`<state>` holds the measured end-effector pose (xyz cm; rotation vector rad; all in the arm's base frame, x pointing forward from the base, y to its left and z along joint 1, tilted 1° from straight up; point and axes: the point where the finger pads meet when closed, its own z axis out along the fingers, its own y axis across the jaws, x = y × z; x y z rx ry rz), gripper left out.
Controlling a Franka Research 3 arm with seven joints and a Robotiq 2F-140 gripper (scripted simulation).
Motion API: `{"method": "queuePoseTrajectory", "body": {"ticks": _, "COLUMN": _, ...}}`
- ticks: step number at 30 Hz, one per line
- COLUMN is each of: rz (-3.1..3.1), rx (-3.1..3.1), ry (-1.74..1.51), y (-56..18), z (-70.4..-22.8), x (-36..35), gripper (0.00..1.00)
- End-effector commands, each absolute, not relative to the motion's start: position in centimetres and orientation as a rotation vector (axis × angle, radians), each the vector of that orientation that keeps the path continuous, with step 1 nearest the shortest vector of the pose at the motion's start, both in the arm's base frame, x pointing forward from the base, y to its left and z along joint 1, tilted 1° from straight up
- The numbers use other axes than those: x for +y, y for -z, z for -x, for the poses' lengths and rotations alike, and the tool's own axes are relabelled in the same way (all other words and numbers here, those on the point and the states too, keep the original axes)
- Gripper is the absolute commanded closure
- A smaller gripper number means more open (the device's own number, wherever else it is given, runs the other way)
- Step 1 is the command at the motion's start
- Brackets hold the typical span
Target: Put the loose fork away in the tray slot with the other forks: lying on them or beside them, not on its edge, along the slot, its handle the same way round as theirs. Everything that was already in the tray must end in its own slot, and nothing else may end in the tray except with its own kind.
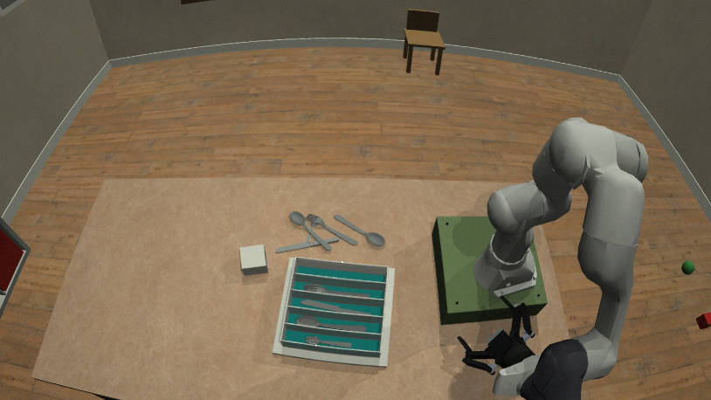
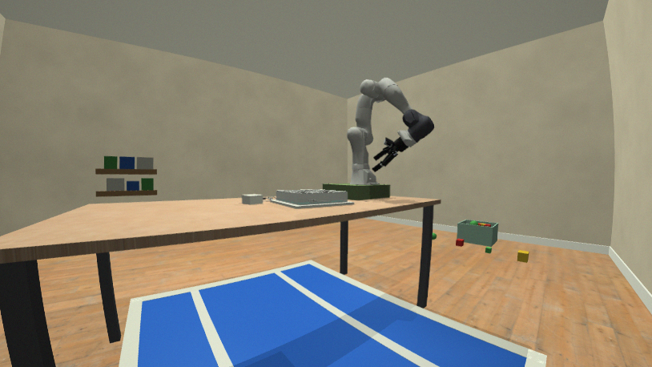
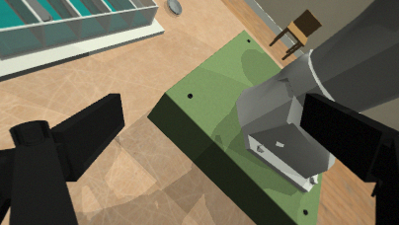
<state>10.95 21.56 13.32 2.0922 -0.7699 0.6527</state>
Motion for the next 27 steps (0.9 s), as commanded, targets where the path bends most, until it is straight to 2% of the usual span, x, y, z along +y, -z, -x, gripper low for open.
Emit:
{"method": "queuePoseTrajectory", "body": {"ticks": 1, "rz": -2.085, "rx": -0.976, "ry": -0.65, "y": -12.6, "z": -11.4, "x": 21.9, "gripper": 0.0}}
{"method": "queuePoseTrajectory", "body": {"ticks": 27, "rz": -1.84, "rx": -1.731, "ry": -0.439, "y": -11.5, "z": -16.9, "x": 21.6, "gripper": 0.0}}
